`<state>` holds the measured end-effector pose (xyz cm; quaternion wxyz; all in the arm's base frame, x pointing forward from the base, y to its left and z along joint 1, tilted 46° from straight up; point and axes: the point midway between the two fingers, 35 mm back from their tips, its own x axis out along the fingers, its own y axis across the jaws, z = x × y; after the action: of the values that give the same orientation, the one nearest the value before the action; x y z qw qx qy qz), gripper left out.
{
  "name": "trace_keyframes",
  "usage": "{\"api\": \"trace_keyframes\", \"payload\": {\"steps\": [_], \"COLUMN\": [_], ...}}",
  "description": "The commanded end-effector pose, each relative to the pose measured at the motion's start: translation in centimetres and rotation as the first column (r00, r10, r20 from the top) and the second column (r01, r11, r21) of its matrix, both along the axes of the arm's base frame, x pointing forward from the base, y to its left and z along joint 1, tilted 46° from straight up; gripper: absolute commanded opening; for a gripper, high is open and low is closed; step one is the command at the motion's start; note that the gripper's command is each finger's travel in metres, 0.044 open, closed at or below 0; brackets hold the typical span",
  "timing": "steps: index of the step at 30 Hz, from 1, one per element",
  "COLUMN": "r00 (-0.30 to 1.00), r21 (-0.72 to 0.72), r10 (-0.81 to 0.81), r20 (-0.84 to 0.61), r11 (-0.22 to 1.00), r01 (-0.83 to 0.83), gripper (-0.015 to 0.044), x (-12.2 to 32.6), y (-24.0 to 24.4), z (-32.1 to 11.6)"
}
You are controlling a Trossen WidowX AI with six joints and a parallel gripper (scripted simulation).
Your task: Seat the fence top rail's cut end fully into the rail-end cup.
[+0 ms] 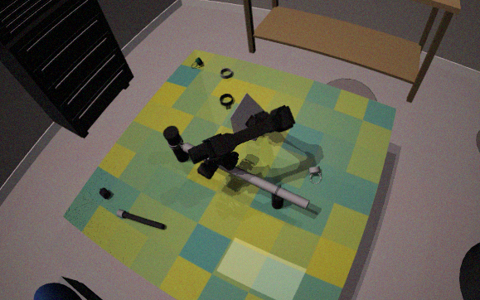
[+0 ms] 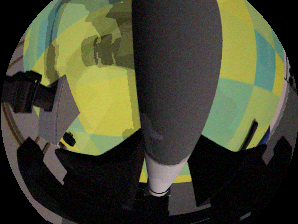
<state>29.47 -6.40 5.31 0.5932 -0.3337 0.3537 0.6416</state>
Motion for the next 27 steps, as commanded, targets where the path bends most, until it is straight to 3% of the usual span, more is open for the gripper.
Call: {"api": "trace_keyframes", "payload": {"steps": [1,27], "r00": [1.000,1.000], "r21": [-0.016,-0.016], "r10": [-0.005,-0.005], "r20": [0.005,0.005], "r11": [1.000,1.000], "r01": [0.005,0.005], "gripper": [0.0000,0.0000], "x": [-0.01,0.03], "y": [-0.79,-1.47], "z": [-0.17,-0.92]}}
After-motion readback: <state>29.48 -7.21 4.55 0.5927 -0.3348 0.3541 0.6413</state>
